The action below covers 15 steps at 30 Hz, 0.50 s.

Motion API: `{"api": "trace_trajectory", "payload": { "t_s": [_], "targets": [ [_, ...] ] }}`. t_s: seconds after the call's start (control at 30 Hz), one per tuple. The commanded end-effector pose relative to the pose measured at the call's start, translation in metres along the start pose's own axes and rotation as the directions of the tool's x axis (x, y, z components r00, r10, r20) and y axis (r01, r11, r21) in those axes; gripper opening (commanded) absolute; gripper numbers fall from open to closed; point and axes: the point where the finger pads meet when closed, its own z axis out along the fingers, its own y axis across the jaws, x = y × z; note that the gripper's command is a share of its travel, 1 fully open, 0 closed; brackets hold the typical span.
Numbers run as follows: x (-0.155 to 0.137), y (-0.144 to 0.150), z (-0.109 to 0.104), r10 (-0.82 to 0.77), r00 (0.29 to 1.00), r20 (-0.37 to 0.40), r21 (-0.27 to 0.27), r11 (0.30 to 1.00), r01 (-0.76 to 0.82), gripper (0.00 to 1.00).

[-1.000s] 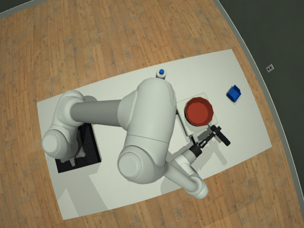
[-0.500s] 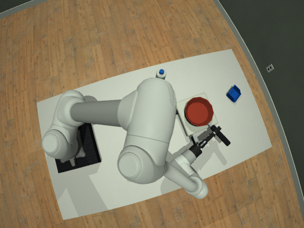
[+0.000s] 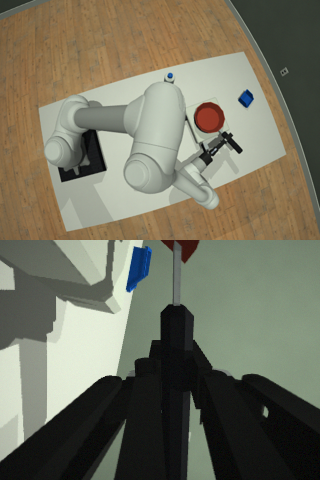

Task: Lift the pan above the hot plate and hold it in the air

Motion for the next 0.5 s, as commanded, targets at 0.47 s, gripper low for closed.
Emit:
{"api": "trace_trajectory", "payload": {
  "t_s": [0.47],
  "targets": [
    [-0.0030, 0.0081, 0.0034, 0.003, 1.000, 0.005, -0.003, 1.000, -0.003, 0.10]
  ]
}}
